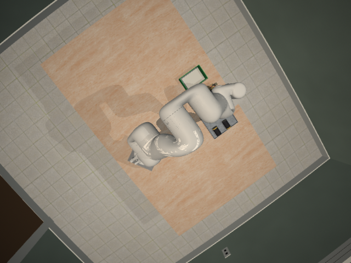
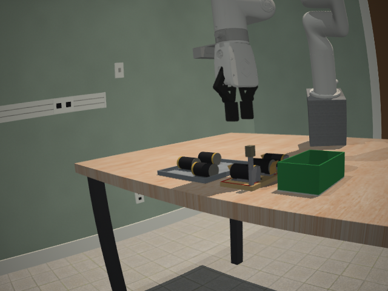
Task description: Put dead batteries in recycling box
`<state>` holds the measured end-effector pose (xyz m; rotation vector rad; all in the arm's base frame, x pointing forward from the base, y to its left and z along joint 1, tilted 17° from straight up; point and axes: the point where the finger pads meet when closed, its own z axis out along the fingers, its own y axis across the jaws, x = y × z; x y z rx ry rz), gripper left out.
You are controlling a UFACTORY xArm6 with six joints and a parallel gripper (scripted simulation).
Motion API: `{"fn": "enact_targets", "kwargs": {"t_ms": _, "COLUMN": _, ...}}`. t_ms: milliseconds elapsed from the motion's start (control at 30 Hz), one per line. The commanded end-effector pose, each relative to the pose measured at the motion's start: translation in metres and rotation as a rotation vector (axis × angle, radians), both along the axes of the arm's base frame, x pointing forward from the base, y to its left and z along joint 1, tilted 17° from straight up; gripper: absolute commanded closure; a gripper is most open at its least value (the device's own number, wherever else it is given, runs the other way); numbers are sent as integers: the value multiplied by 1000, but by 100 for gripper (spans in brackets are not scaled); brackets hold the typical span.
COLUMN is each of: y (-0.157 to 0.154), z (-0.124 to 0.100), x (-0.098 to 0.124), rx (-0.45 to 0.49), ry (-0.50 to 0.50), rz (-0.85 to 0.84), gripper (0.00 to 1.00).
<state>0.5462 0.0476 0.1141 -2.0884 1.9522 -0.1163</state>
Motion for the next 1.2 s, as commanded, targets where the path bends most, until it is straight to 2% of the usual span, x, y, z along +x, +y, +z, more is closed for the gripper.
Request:
{"fn": "enact_targets", "kwargs": {"t_ms": 0, "y": 0, "z": 2, "x": 6, "rx": 0, "ry": 0, "rz": 1, "gripper": 49}}
{"fn": "enact_targets", "kwargs": {"t_ms": 633, "y": 0, "z": 2, "x": 6, "rx": 0, "ry": 0, "rz": 0, "gripper": 49}}
{"fn": "enact_targets", "kwargs": {"t_ms": 700, "y": 2, "z": -12, "x": 10, "rx": 0, "ry": 0, "rz": 0, "gripper": 49}}
{"fn": "enact_targets", "kwargs": {"t_ms": 800, "y": 8, "z": -51, "x": 20, "rx": 0, "ry": 0, "rz": 0, "gripper": 49}}
{"fn": "enact_targets", "kwargs": {"t_ms": 867, "y": 10, "z": -64, "x": 23, "rx": 0, "ry": 0, "rz": 0, "gripper": 49}}
{"fn": "enact_targets", "kwargs": {"t_ms": 1167, "y": 10, "z": -64, "x": 23, "rx": 0, "ry": 0, "rz": 0, "gripper": 49}}
